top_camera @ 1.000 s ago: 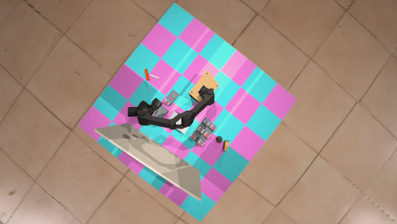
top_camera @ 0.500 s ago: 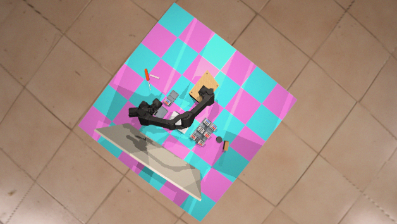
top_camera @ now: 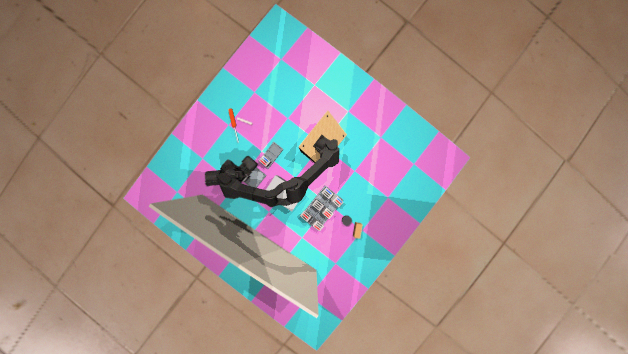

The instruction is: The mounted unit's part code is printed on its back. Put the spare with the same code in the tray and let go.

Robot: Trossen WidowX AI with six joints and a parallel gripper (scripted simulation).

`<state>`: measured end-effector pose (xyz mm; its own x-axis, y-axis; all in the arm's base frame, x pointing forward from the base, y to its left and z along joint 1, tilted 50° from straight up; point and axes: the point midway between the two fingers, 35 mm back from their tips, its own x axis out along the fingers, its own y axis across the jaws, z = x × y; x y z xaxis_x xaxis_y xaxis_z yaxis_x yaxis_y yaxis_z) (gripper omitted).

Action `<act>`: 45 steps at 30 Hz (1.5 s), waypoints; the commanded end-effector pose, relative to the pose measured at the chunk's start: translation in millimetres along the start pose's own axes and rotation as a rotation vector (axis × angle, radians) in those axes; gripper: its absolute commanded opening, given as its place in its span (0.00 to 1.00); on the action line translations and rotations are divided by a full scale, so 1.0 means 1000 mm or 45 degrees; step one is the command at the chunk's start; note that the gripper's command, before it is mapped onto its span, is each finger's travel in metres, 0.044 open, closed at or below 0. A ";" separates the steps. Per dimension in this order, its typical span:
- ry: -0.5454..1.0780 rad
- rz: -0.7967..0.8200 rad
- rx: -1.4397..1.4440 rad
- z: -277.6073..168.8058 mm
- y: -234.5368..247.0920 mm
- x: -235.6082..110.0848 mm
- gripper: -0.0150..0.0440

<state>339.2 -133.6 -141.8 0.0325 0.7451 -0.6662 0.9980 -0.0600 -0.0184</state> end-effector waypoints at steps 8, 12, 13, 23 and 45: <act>0.006 0.009 0.010 0.001 0.000 0.011 0.25; 0.006 0.009 0.010 0.001 0.000 0.016 0.25; 0.006 0.009 0.010 0.000 0.000 0.017 0.25; 0.007 0.010 0.010 0.000 0.000 0.028 0.25; 0.010 0.009 0.009 -0.001 -0.002 0.051 0.25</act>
<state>339.9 -95.6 -173.4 0.0334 0.7469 -0.6641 0.9981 -0.0599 -0.0172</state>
